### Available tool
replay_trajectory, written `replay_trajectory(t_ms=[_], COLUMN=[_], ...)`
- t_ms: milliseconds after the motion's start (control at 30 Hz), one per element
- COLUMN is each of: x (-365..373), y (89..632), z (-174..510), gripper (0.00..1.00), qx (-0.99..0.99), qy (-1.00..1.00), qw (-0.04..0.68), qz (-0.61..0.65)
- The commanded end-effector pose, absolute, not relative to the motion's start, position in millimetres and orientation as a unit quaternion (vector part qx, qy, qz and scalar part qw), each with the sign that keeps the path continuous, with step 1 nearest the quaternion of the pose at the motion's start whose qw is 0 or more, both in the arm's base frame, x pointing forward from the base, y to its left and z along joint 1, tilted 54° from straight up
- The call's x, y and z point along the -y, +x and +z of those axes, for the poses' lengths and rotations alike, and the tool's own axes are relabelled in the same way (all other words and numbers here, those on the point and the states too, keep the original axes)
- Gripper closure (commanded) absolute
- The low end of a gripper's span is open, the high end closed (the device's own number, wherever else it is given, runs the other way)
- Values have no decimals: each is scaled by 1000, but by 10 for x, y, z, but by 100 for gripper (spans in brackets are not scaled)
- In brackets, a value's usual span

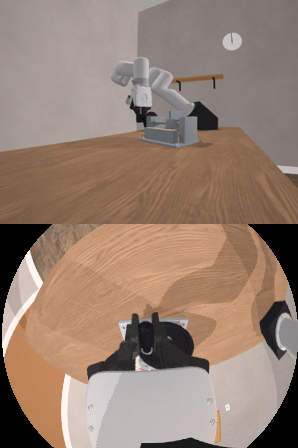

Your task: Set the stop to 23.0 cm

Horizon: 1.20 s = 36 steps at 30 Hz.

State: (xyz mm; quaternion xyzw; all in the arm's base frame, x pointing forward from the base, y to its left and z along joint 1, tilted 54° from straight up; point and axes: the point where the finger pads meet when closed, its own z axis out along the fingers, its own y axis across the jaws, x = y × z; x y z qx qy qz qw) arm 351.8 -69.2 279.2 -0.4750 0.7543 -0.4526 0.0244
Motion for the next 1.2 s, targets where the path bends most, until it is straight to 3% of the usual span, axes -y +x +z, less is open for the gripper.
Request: replay_trajectory(t_ms=[0, 667, 1167], x=[761, 950, 873], y=[3590, 3620, 3350], z=[2751, 2439, 2206], gripper=[94, 94, 94], qx=[-754, -754, -754], qy=[-475, -475, -475], qw=[24, 24, 24], qz=[-453, -453, -453])
